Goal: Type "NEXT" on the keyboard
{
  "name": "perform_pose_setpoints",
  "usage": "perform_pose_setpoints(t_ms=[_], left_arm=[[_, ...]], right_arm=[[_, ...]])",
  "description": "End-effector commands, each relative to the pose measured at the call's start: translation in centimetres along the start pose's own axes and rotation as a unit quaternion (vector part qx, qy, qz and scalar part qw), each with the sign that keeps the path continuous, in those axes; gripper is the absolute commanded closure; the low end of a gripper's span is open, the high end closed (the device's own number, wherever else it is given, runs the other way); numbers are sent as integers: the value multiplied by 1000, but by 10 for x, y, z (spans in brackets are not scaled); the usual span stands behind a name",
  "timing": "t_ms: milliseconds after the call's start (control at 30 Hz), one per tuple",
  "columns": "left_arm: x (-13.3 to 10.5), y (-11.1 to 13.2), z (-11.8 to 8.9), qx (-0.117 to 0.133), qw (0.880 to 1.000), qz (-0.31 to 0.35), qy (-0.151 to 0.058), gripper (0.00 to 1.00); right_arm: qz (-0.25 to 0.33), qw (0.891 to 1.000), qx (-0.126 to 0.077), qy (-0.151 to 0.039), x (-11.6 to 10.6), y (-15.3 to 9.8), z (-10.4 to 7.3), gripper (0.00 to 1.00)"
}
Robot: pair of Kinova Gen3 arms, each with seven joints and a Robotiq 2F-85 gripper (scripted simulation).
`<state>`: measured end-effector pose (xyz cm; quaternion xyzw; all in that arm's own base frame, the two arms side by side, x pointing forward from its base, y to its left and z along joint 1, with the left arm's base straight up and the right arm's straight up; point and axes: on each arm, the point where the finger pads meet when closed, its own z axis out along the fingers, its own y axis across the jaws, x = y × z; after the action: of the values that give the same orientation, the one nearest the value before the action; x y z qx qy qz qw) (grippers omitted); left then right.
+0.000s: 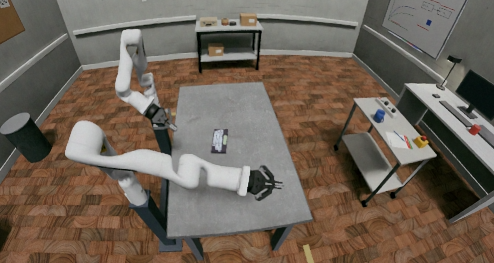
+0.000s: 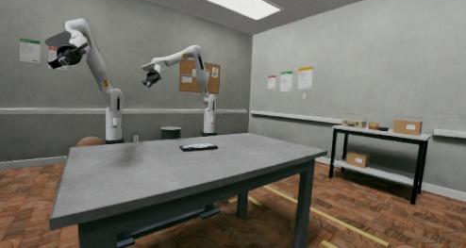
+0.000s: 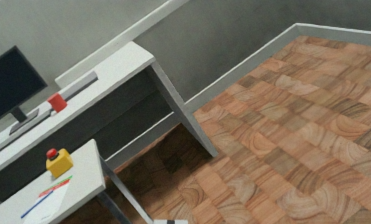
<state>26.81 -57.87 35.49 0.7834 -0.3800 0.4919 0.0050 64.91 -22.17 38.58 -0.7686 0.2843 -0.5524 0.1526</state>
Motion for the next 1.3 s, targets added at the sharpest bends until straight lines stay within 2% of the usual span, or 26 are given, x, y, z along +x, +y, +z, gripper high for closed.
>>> perform_pose_setpoints(t_ms=[0, 533, 567, 800, 1100, 1267], left_arm=[[1, 0, -1, 0, 1000, -1, 1, 900], [1, 0, -1, 0, 1000, -1, 1, 900], [1, 0, -1, 0, 1000, -1, 1, 2], [0, -4, 1, 2, 1000, -5, -1, 2], [-4, -21, 12, 14, 1000, -25, -12, 2], [-12, -45, 26, 32, 998, -55, -27, 2]], right_arm=[[-1, 1000, 0, 1, 1, -1, 0, 900], [-1, 1000, 0, 1, 1, -1, 0, 900], [-1, 1000, 0, 1, 1, -1, 0, 2], [-1, 1000, 0, 1, 1, -1, 0, 2], [-1, 1000, 0, 1, 1, -1, 0, 2], [-1, 1000, 0, 1, 1, -1, 0, 2]])
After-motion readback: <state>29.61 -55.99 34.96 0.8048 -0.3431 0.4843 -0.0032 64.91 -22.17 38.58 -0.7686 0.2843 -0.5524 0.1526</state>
